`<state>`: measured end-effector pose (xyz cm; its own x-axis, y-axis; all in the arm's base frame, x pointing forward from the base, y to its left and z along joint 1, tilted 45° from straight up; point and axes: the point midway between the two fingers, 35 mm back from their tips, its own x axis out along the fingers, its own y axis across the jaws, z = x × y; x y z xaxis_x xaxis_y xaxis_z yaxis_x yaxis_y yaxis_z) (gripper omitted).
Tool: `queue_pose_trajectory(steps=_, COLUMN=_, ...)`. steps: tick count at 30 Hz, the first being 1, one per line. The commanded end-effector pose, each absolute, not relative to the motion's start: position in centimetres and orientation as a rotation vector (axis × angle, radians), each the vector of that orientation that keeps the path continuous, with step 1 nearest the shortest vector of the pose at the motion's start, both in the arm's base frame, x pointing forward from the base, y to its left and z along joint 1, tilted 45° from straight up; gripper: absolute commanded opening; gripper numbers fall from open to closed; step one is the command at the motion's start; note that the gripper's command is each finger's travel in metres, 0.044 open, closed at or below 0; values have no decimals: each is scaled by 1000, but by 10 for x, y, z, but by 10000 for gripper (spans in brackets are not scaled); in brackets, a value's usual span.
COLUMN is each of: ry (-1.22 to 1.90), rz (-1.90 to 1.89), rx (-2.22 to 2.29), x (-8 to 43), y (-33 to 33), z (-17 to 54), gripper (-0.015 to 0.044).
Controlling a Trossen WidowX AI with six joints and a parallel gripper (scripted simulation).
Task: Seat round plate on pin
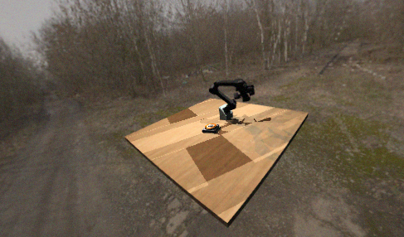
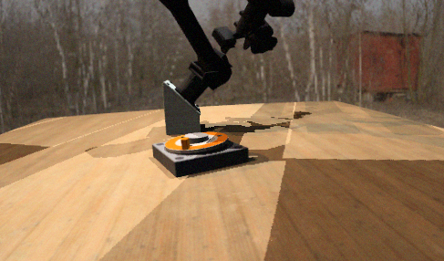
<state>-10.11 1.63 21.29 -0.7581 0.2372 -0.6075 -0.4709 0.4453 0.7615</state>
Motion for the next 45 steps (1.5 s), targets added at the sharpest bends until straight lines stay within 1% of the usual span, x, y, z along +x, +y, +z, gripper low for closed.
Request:
queue_pose_trajectory(steps=1, ry=2025, rz=1353, rx=-192, x=-101, y=18, z=213, gripper=374)
queue_pose_trajectory(steps=8, ry=1881, rz=1260, rx=-82, x=-100, y=69, z=220, gripper=190)
queue_pose_trajectory(steps=10, ry=1869, rz=1250, rx=-76, x=-98, y=75, z=220, gripper=138)
queue_pose_trajectory(steps=15, ry=1775, rz=1178, rx=-7, x=-81, y=116, z=227, gripper=6)
queue_pose_trajectory(steps=26, ry=1656, rz=1008, rx=94, x=-25, y=165, z=223, gripper=0)
queue_pose_trajectory(steps=32, ry=1589, rz=897, rx=158, x=40, y=192, z=220, gripper=0)
queue_pose_trajectory(steps=34, ry=1591, rz=870, rx=176, x=47, y=192, z=218, gripper=0)
queue_pose_trajectory(steps=40, ry=1568, rz=774, rx=235, x=104, y=192, z=208, gripper=0)
queue_pose_trajectory(steps=42, ry=1565, rz=765, rx=240, x=113, y=192, z=206, gripper=0)
queue_pose_trajectory(steps=45, ry=1551, rz=726, rx=266, x=152, y=184, z=196, gripper=0)
